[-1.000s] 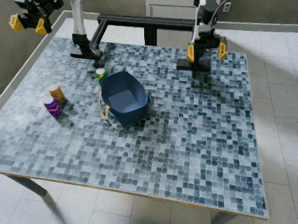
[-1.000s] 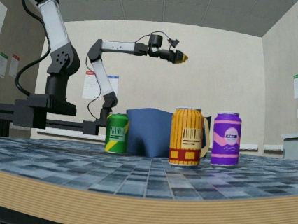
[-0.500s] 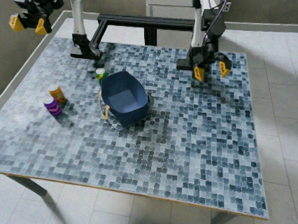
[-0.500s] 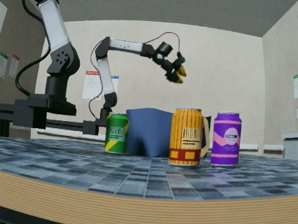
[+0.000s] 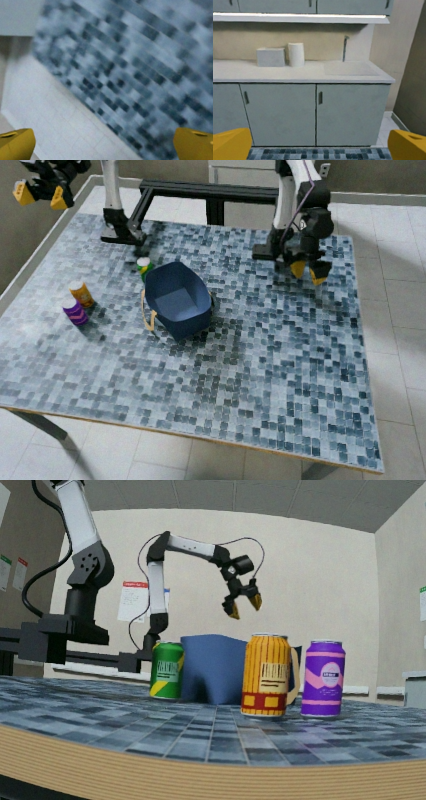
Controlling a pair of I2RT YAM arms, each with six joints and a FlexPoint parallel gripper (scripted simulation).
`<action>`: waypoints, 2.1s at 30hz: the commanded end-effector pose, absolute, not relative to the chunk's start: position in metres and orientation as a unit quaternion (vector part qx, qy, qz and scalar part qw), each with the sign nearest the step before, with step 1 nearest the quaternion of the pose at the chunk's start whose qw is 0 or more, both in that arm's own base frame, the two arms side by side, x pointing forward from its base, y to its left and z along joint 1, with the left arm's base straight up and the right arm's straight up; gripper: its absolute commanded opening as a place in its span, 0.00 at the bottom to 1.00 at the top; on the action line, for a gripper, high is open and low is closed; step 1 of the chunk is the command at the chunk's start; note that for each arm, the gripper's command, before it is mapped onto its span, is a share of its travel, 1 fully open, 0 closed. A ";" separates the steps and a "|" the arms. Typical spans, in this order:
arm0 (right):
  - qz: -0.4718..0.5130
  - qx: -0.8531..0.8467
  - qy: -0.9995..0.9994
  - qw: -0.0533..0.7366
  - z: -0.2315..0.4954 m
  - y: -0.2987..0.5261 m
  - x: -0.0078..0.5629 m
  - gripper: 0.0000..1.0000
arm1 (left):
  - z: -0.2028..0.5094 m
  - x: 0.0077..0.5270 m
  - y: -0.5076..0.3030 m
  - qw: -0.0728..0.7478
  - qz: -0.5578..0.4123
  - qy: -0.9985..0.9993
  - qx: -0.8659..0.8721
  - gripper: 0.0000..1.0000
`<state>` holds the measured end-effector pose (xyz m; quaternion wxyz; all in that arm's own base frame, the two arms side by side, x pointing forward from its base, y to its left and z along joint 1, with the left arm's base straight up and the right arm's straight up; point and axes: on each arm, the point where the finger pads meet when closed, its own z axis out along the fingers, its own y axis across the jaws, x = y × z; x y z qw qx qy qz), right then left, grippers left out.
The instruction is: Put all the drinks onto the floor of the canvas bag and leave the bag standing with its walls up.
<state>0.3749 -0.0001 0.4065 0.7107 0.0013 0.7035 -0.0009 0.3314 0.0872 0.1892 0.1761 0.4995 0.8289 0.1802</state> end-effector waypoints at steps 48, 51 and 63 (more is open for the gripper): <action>0.025 -0.061 0.764 0.642 0.342 0.039 0.368 0.84 | 0.163 0.257 0.096 0.016 0.024 0.703 0.711 1.00; 0.034 -0.087 0.782 0.617 0.317 0.056 0.363 0.84 | 0.163 0.257 0.096 0.016 0.024 0.703 0.711 1.00; 0.070 -0.187 0.840 0.505 0.223 0.111 0.326 0.84 | 0.164 0.257 0.096 0.016 0.024 0.702 0.711 1.00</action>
